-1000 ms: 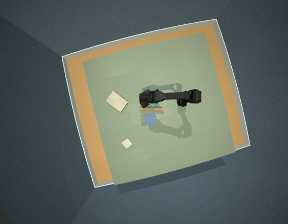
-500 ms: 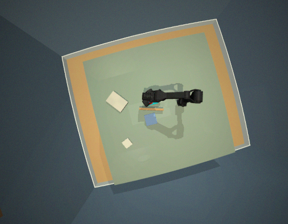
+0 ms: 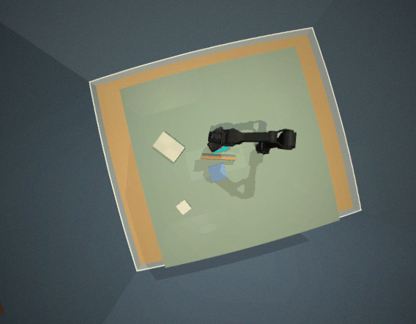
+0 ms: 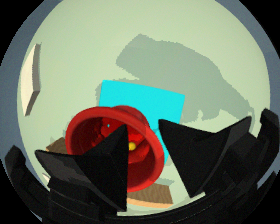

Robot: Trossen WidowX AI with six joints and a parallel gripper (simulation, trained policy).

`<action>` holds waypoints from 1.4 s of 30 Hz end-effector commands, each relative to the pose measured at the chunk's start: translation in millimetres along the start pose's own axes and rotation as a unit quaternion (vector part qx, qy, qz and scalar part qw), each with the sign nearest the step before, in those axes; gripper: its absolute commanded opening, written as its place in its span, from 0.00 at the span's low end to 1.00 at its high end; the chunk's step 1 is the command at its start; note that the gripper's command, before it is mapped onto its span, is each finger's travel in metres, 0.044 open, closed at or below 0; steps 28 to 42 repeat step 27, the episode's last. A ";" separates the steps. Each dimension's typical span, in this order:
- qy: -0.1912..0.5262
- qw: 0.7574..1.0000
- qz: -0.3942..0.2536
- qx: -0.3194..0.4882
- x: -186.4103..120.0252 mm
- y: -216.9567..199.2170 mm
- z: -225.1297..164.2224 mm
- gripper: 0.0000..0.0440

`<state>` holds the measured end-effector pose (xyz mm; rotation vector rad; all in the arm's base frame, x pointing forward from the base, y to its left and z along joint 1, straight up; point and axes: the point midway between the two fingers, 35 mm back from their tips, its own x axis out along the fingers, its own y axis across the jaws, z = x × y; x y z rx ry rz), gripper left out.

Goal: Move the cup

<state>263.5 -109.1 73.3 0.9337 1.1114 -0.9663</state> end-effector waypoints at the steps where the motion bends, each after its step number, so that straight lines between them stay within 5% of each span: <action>1: -0.002 1.000 0.014 0.006 -4.2 -1.0 -0.7 0.37; 27: -0.042 0.995 0.092 0.026 -60.1 -9.8 10.9 0.73; 42: -0.042 0.995 0.092 0.026 -60.1 -9.8 10.9 0.73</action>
